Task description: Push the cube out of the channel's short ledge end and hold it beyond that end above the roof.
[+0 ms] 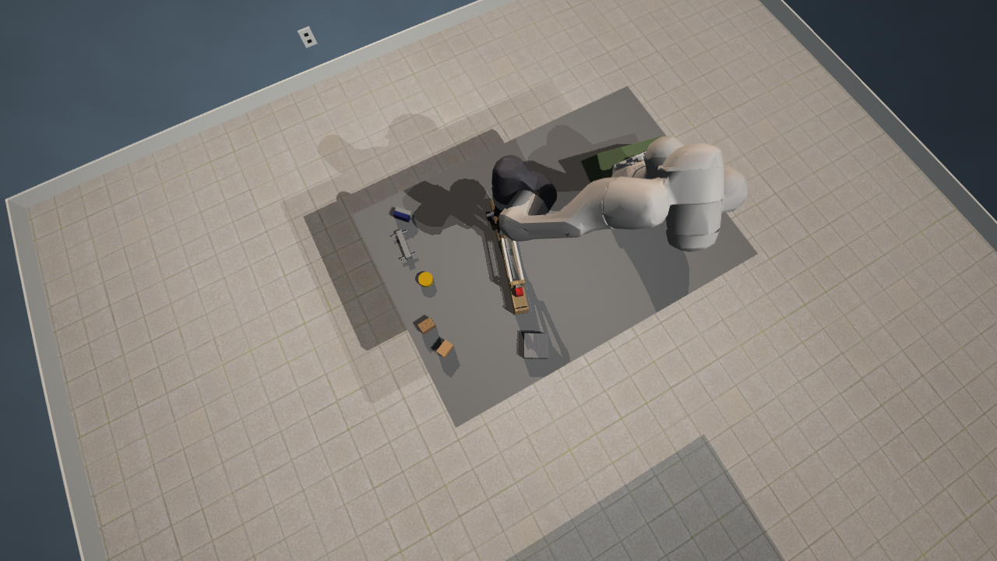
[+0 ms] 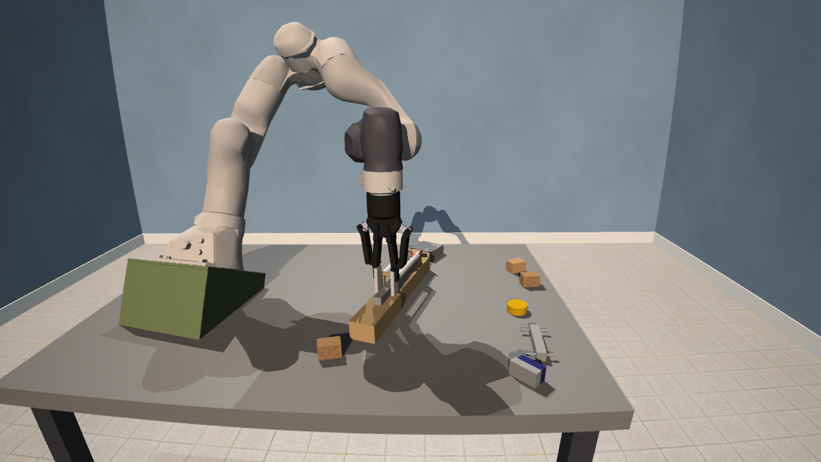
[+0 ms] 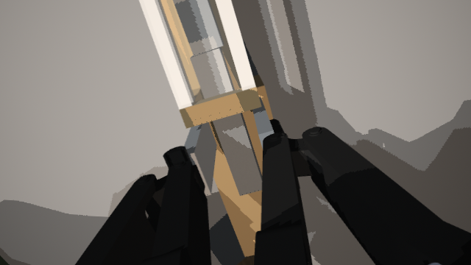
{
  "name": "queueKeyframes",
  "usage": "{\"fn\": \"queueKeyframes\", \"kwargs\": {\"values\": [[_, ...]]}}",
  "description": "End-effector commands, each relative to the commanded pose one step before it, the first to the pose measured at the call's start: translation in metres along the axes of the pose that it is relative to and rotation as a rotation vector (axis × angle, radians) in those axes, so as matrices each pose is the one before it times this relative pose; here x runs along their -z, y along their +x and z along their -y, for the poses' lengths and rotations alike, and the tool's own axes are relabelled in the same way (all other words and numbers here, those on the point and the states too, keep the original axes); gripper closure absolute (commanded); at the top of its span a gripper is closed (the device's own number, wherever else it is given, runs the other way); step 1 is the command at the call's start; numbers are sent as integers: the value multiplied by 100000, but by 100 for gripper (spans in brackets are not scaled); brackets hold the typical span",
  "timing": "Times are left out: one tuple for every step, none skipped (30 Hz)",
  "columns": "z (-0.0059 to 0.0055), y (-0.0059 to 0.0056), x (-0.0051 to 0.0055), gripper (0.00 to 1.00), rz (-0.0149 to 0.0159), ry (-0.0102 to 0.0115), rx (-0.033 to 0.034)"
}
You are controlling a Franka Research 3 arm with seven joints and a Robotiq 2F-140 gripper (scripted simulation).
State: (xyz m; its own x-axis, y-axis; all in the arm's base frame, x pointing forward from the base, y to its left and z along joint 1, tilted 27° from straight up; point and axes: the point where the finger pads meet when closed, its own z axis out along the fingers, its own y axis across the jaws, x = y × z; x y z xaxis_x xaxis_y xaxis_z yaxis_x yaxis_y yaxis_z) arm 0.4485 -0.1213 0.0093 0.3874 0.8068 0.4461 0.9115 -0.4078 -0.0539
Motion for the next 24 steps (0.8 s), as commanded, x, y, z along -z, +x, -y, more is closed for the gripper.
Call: {"fn": "queueKeyframes", "kwargs": {"values": [[6,-132,68,77,328,-103,-623],[0,0,54,77,0,0,0],[0,0,309,77,0,0,0],[0,0,663,77,0,0,0],[0,0,987,77,0,0,0],[0,0,1193,77,0,0,0],[0,0,1226,77,0,0,0],[0,0,1068,77,0,0,0],[1,0,746,77,1,0,-1],[0,0,357,77,0,0,0],[0,0,62,77,1,0,-1],[0,0,0,77,0,0,0],[0,0,0,77,0,0,0],[0,0,0,77,0,0,0],[0,0,0,77,0,0,0],[0,0,0,77,0,0,0],[0,0,0,77,0,0,0],[0,0,0,77,0,0,0],[0,0,0,77,0,0,0],[0,0,0,77,0,0,0],[0,0,0,77,0,0,0],[0,0,0,77,0,0,0],[0,0,0,77,0,0,0],[0,0,0,77,0,0,0]]}}
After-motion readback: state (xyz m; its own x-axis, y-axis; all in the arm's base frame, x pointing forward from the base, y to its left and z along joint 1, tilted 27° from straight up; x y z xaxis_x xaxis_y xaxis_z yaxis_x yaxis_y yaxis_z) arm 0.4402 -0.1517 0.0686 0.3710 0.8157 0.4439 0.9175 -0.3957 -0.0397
